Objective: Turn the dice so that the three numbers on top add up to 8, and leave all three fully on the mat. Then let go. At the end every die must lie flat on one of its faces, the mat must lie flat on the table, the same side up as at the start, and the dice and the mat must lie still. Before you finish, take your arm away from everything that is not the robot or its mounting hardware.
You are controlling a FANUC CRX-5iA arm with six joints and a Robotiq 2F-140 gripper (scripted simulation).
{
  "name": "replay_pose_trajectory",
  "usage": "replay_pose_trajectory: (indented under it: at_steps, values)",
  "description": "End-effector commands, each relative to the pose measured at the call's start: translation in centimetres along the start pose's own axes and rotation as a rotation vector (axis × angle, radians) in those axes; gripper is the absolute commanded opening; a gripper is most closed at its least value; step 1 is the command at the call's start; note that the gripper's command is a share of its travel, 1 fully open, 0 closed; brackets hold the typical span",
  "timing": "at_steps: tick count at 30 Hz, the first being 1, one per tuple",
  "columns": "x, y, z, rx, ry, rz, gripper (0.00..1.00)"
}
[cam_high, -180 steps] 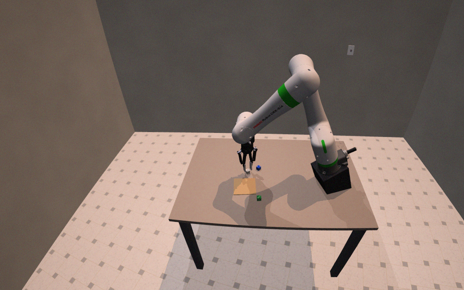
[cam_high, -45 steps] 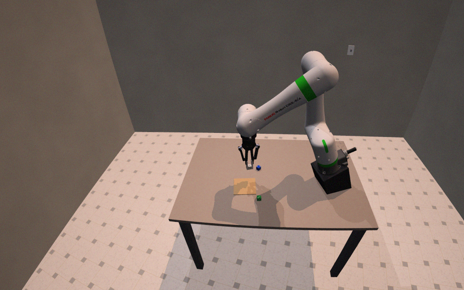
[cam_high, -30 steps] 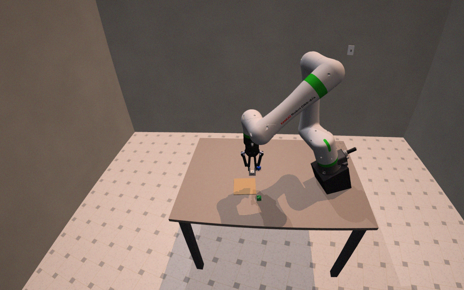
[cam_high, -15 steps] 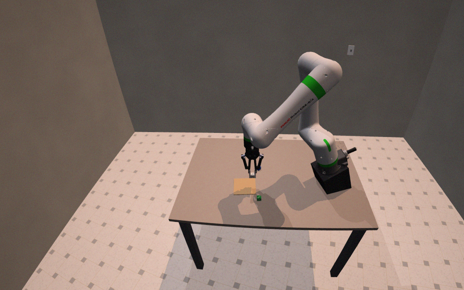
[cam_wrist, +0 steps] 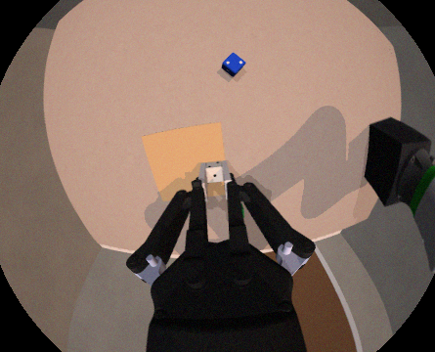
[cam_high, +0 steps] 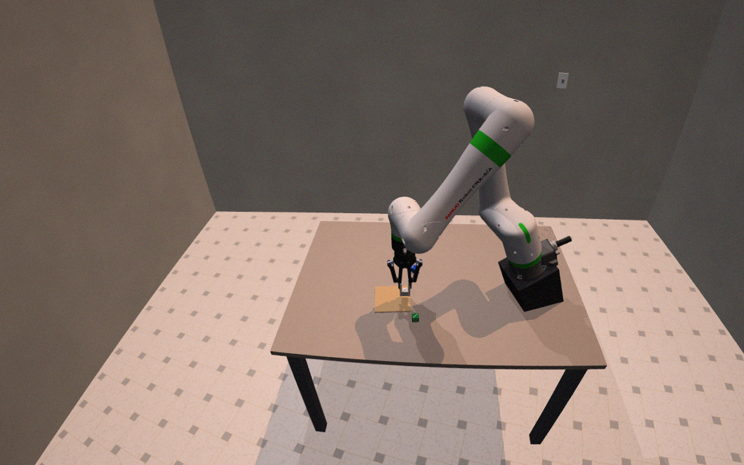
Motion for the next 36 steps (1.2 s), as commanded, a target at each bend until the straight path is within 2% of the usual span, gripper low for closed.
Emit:
replay_pose_trajectory:
  at_steps: [1,9,36]
  values:
    - [0.89,-0.09,-0.01,0.0,0.0,-0.001,0.13]
    - [1.75,-0.09,0.0,0.0,0.0,-0.001,0.13]
    - [1.76,-0.09,0.0,0.0,0.0,-0.001,0.13]
Point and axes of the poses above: the point where the finger pads meet when closed, its own x axis out along the fingers, its own y axis across the jaws, z = x × y, the point moved 1 cm from there along -x, back along the fingers, and after that the axes turned 6 degrees about -x, right-handed, at the moved point
